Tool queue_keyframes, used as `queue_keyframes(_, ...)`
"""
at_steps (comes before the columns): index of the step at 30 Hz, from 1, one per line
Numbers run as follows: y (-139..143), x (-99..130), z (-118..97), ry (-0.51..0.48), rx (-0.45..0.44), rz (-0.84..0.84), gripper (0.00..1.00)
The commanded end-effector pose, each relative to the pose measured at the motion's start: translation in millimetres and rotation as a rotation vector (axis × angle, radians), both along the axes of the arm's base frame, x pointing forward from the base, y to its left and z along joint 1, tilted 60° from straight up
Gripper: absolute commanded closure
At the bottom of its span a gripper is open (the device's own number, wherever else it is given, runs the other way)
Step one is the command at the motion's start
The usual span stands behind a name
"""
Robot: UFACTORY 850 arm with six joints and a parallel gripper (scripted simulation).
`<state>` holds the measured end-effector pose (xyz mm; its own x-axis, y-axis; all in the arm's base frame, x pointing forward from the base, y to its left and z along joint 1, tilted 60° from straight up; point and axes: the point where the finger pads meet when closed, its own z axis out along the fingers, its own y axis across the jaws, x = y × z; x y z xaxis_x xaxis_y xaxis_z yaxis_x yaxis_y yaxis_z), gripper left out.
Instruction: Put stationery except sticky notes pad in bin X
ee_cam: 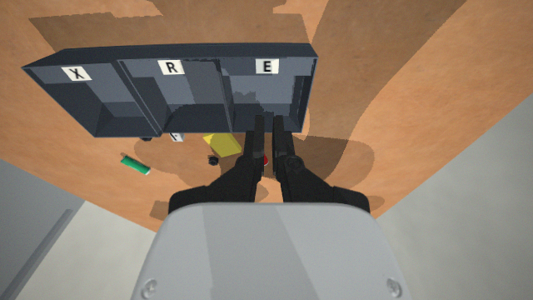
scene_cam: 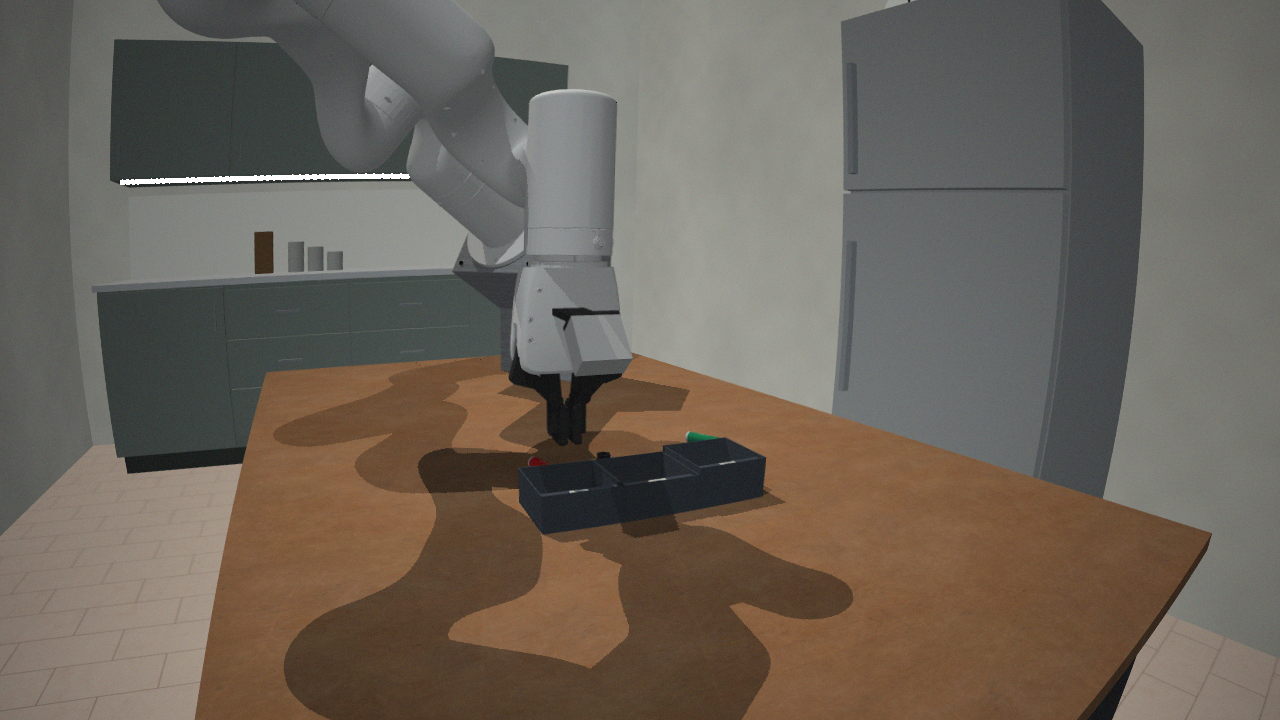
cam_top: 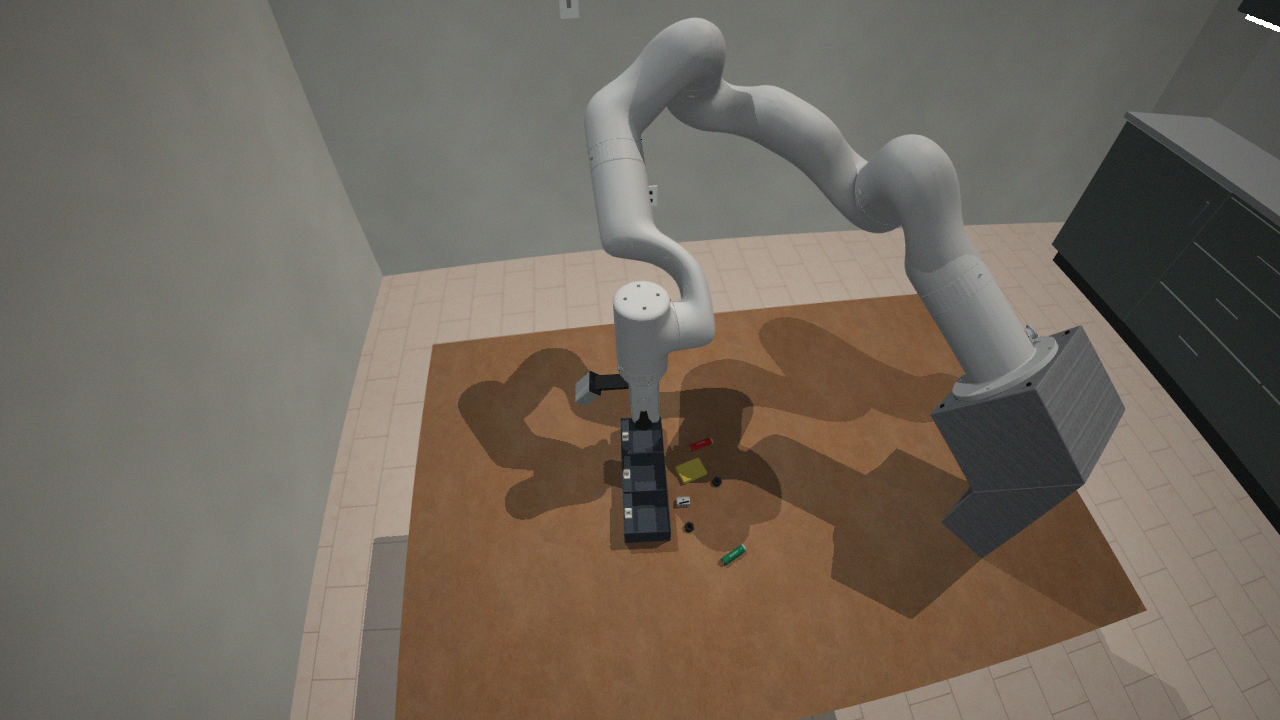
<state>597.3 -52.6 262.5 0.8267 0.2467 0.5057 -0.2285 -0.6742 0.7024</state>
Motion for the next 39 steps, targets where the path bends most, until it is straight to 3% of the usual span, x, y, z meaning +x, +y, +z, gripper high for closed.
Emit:
queue_keyframes(1, -2, 3, 0, -0.001, 0.0, 0.0, 0.93)
queue_keyframes(24, -41, 31, -28, -0.001, 0.0, 0.0, 0.93)
queue_keyframes(39, -42, 32, -29, -0.001, 0.0, 0.0, 0.93)
